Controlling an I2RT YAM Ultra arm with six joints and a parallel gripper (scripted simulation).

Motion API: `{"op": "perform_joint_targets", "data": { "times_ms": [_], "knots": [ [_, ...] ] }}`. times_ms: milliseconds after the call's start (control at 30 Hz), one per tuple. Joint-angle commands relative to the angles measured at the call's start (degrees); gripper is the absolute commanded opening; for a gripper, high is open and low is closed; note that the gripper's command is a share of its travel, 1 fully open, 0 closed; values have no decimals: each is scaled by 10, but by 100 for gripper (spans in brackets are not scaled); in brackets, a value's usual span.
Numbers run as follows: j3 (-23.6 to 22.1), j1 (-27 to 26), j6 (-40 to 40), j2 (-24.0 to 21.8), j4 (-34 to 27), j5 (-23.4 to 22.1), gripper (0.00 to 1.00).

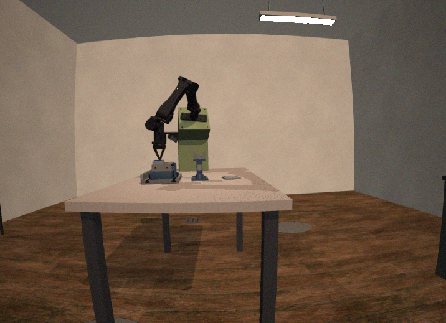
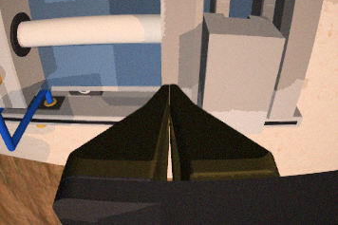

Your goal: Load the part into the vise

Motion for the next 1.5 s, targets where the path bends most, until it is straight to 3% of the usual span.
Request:
{"op": "perform_joint_targets", "data": {
  "times_ms": [0,1467],
  "knots": [
    [17,-3,7,1,11,1,0],
    [20,-3,8,4,10,0,0]
  ]
}}
